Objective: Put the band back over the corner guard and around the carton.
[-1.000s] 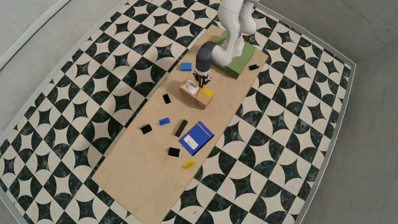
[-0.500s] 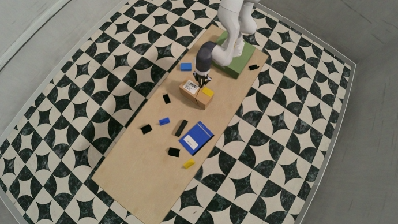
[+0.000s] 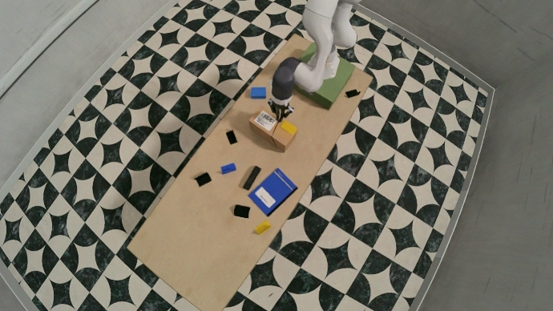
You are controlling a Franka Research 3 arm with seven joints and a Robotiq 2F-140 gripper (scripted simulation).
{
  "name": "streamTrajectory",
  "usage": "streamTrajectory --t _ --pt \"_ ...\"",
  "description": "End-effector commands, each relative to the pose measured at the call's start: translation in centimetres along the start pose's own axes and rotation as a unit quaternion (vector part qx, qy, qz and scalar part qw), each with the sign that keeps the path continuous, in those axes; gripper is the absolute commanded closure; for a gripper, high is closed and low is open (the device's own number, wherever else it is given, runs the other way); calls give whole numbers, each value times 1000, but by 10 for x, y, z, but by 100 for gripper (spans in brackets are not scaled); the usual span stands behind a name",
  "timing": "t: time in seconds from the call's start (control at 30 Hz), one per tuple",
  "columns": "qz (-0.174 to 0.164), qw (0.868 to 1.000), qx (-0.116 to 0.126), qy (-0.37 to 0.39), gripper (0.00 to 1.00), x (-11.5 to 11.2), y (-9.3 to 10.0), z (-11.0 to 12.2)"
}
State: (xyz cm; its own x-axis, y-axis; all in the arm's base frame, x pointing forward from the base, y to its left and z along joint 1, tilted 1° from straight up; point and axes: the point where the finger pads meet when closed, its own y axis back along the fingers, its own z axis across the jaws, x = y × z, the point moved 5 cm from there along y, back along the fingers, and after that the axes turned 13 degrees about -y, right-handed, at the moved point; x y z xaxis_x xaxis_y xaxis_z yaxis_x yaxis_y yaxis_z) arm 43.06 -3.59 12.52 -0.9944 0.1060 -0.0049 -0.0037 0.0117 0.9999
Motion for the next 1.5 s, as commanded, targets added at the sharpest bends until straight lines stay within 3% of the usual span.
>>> streamTrajectory --t 0.0,1.47 --pt "0 1000 0 2 82 0 -1 0" --pt "0 1000 0 2 82 0 -7 0"
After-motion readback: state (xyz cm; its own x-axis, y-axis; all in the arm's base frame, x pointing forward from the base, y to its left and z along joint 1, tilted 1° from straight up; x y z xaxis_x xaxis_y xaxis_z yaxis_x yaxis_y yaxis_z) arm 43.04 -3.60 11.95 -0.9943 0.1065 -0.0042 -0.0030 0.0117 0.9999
